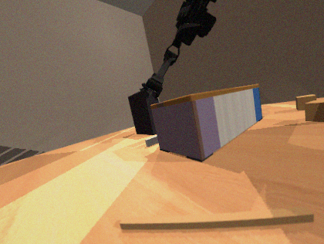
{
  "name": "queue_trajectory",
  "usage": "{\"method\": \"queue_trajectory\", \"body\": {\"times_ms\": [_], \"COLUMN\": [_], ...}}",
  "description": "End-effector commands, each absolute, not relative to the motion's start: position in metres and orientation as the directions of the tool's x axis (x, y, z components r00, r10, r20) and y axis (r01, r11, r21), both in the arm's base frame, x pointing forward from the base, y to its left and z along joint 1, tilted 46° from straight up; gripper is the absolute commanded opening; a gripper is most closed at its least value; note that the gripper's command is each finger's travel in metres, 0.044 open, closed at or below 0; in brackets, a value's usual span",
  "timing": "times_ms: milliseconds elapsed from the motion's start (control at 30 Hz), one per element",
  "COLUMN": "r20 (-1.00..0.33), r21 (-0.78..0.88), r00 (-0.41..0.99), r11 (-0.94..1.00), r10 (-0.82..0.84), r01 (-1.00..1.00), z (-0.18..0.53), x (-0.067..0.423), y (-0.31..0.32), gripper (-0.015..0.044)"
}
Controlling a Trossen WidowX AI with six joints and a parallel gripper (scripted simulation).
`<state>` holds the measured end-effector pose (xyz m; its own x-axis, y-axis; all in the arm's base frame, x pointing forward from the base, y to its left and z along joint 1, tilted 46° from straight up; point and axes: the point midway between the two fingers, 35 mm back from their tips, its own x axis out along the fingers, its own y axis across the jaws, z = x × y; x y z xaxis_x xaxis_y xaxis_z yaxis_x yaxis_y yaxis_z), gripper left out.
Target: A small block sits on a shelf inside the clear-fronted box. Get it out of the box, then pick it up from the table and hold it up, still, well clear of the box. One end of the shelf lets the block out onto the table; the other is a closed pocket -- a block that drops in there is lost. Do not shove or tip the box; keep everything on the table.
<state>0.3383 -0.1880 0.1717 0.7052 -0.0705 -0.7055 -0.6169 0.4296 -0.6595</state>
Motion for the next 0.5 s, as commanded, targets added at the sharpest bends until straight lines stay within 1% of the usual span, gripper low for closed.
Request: {"method": "queue_trajectory", "body": {"times_ms": [0, 133, 267, 333, 467], "r20": [-0.828, -0.895, -0.904, -0.899, -0.899], "r21": [-0.46, -0.233, 0.007, 0.048, 0.048], "r00": [0.548, 0.342, 0.1, 0.057, 0.057], "r11": [0.416, 0.352, 0.248, 0.227, 0.227], "r10": [0.119, 0.287, 0.417, 0.434, 0.434], "r01": [-0.785, -0.906, -0.969, -0.973, -0.973], "z": [0.125, 0.089, 0.064, 0.061, 0.061], "x": [0.333, 0.316, 0.288, 0.282, 0.282], "y": [-0.135, -0.084, -0.037, -0.03, -0.03], "gripper": [0.04, 0.04, 0.04, 0.04, 0.04]}}
